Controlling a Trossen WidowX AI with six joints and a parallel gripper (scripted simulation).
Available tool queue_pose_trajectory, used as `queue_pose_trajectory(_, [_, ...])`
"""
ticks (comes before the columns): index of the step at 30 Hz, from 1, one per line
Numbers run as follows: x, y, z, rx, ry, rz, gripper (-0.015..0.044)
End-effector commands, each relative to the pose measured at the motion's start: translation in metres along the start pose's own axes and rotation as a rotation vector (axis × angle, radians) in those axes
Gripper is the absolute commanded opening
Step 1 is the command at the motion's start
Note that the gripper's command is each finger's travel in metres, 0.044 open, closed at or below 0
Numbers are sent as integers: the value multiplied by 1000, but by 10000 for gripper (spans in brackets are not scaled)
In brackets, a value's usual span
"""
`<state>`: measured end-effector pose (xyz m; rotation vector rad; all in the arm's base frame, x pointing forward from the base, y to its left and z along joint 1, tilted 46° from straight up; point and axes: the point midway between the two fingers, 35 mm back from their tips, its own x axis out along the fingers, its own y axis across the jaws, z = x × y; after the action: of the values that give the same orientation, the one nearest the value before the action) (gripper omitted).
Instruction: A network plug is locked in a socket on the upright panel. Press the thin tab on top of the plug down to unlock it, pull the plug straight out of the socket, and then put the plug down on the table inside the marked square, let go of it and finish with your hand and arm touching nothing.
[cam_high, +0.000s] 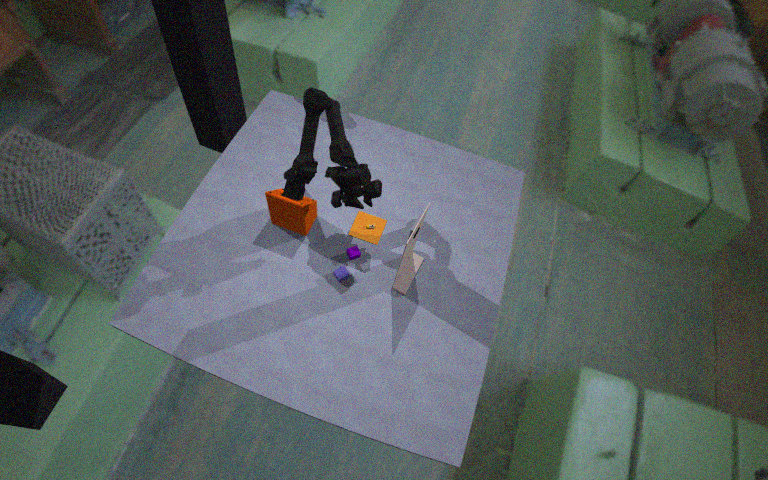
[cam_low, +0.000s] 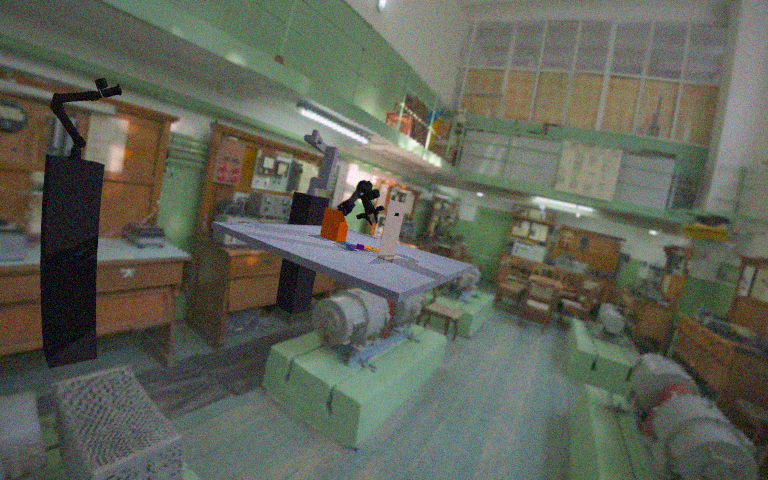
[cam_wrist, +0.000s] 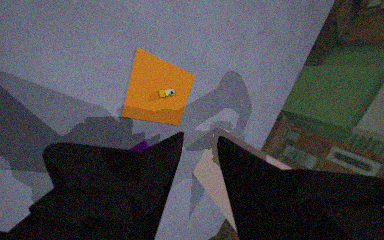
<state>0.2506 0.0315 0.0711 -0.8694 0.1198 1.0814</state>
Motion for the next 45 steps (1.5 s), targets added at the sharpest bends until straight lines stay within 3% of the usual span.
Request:
queue_pose_trajectory(1, [-8,-7,0,-7,-3,-5,156])
queue_pose_trajectory(22, [-58,-34,10,-6,-22,-34,156])
queue_pose_trajectory(33, [-58,-34,10,-6,-22,-34,440])
queue_pose_trajectory(45, [-58,-34,10,-6,-22,-34,440])
